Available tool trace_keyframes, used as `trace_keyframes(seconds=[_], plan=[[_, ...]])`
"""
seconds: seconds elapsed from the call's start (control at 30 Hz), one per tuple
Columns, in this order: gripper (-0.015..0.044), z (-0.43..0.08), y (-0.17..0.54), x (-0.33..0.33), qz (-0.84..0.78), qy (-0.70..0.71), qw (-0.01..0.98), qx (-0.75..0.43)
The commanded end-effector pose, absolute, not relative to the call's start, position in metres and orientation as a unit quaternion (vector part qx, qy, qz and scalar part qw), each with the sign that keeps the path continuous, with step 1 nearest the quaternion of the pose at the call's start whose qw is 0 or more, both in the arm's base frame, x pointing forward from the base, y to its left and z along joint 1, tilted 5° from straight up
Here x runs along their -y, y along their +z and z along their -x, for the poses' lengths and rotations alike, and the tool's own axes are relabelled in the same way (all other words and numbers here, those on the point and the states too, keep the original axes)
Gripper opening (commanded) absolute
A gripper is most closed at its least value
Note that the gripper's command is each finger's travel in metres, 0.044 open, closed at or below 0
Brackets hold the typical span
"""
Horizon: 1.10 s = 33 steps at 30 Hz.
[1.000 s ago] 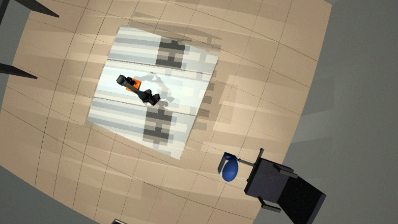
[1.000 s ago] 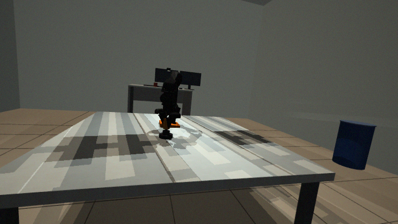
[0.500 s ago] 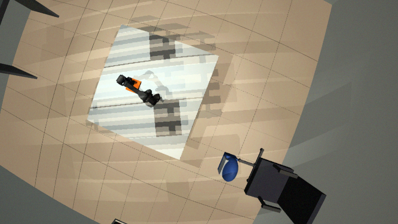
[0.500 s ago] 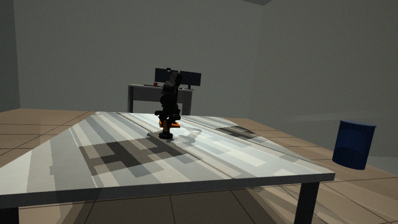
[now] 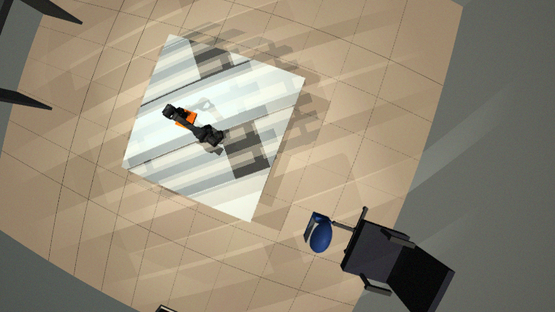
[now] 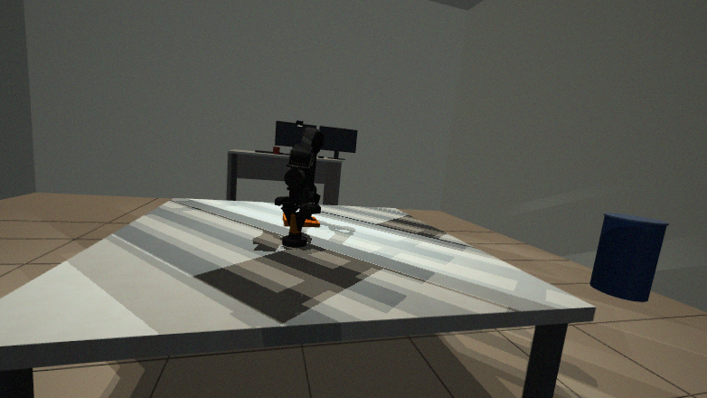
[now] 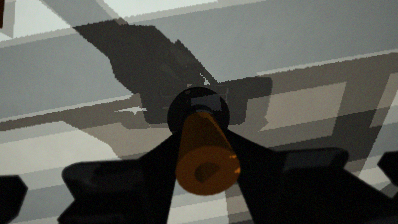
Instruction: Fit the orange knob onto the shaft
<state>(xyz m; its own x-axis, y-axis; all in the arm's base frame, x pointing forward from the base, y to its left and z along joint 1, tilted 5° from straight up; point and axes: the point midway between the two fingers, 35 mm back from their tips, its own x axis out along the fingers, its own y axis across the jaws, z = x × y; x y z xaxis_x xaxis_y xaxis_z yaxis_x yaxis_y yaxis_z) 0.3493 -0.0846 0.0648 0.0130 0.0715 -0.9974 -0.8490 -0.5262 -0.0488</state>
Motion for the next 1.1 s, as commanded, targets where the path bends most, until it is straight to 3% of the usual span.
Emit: trace_keyframes(seconds=[0.0,0.33,0.63,0.87,1.07], plan=[[0.0184,-0.349,0.065,0.085,0.609,0.626,0.368,-0.319],[0.044,-0.349,0.065,0.085,0.609,0.626,0.368,-0.319],[0.044,-0.35,0.067,0.085,0.609,0.626,0.368,-0.319],[0.044,-0.35,0.151,0.091,0.61,0.626,0.367,-0.319],[0.044,-0.352,0.161,0.092,0.61,0.626,0.367,-0.319]])
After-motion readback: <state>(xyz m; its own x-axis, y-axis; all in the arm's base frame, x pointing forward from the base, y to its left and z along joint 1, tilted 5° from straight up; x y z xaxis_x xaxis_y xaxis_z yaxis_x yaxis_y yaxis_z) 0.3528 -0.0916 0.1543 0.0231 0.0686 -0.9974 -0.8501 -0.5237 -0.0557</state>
